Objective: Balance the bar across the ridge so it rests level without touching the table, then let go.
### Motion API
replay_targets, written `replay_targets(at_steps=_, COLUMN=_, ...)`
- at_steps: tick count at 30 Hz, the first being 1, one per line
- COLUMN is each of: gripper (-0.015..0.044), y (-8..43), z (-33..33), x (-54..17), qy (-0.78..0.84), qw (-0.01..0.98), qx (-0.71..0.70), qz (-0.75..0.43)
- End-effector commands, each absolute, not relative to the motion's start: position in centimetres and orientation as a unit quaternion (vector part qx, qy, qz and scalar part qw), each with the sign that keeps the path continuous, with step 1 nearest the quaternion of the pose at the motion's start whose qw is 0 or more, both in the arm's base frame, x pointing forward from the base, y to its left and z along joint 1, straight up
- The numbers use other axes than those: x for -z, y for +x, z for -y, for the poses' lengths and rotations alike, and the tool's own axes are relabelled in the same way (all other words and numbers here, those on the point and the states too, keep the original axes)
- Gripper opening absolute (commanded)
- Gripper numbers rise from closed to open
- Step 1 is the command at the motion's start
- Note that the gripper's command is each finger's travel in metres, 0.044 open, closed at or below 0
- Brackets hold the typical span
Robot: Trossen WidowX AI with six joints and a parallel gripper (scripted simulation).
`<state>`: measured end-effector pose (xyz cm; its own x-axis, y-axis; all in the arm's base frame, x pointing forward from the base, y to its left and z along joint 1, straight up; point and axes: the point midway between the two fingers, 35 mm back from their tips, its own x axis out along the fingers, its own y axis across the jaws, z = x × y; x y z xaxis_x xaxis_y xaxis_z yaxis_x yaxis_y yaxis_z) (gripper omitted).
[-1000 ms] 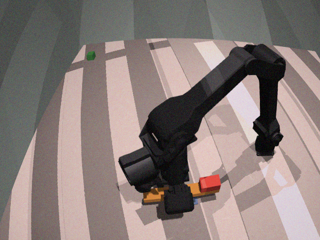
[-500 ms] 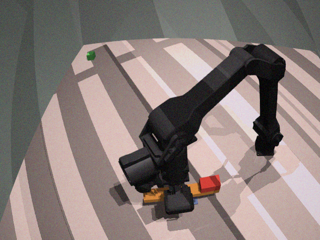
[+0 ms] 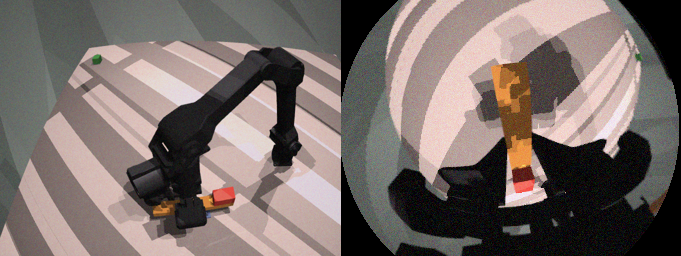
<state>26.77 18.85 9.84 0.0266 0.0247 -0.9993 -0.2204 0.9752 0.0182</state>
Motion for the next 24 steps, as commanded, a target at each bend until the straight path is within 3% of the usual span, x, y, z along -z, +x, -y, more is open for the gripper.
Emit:
replay_targets(at_steps=1, gripper=0.0, y=26.81, z=-18.79, x=-9.76, qy=-0.072, qw=0.714, qx=-0.084, qz=-0.692)
replay_targets(at_steps=24, gripper=0.0, y=26.81, z=-18.79, x=-9.57, qy=-0.072, qw=0.714, qx=-0.084, qz=-0.692)
